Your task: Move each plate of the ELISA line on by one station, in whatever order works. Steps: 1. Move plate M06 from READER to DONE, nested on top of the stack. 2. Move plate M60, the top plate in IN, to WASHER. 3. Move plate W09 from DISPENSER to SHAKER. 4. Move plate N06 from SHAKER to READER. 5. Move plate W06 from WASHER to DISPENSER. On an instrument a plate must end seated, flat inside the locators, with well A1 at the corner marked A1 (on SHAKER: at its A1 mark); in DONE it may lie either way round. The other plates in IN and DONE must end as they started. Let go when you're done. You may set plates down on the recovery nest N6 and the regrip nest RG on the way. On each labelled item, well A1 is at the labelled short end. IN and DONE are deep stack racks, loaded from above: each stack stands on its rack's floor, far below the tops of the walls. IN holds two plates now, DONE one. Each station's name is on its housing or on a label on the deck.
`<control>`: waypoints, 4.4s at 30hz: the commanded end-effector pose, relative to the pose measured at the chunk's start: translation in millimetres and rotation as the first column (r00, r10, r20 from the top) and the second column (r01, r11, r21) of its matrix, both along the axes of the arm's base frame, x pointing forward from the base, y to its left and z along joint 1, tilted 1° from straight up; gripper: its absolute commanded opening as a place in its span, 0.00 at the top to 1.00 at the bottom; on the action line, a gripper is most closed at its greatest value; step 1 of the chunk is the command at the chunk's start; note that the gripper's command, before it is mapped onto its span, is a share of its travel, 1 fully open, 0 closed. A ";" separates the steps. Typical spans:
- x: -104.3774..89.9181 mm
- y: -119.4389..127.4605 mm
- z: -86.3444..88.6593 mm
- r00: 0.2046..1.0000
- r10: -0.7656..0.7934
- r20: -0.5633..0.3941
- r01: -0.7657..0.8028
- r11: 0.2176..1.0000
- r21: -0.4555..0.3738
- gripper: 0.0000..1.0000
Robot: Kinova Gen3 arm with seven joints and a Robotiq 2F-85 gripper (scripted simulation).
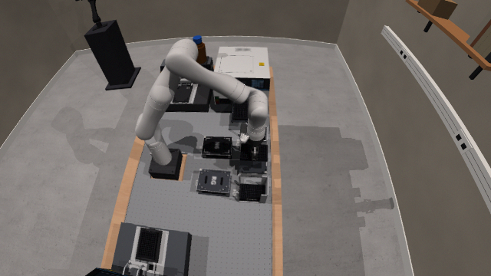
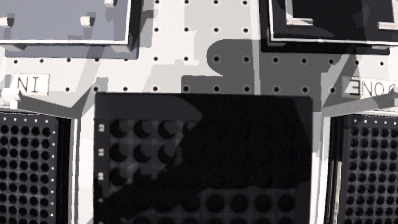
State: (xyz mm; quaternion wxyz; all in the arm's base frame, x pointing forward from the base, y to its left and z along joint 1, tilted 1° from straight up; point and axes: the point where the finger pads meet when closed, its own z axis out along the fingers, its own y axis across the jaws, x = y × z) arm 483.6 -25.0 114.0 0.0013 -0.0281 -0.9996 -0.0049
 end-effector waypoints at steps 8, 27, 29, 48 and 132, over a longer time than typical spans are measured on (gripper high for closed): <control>0.5 0.1 -11.2 1.000 0.000 0.002 0.000 1.000 0.000 0.06; 0.5 0.3 -33.9 1.000 0.000 0.002 0.000 1.000 0.000 0.06; 0.5 0.3 -36.5 1.000 0.000 0.002 0.000 1.000 0.000 0.06; 0.4 0.6 -59.2 1.000 0.000 0.002 0.000 1.000 0.000 0.06; 0.4 0.9 -97.8 1.000 0.000 0.002 0.000 1.000 0.000 0.06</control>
